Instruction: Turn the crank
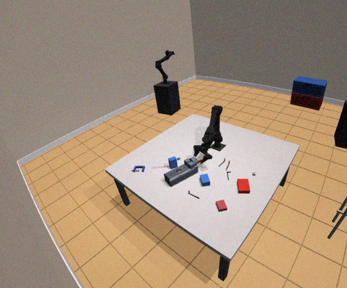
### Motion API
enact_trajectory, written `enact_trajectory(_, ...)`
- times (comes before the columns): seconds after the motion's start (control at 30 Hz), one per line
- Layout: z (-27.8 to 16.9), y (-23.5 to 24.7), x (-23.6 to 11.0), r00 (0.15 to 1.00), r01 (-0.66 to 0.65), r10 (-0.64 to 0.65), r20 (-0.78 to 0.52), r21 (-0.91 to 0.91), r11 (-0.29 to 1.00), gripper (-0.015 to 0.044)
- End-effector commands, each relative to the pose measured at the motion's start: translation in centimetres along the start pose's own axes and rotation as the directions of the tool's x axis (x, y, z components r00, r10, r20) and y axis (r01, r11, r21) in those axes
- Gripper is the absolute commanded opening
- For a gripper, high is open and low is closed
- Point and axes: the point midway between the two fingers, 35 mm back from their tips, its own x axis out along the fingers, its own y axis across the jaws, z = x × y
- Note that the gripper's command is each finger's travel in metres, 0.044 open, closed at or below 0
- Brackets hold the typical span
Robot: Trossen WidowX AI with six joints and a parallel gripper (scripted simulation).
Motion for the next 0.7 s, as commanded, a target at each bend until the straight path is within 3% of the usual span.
enact_trajectory(0.0, 1.0, 0.0, -0.9, 1.0, -0.001, 0.001, 0.007, 0.007, 1.0, 0.044)
enact_trajectory(0.67, 8.3, 0.0, -8.3, 1.0, 0.001, -0.001, -0.005, -0.001, 1.0, 0.044)
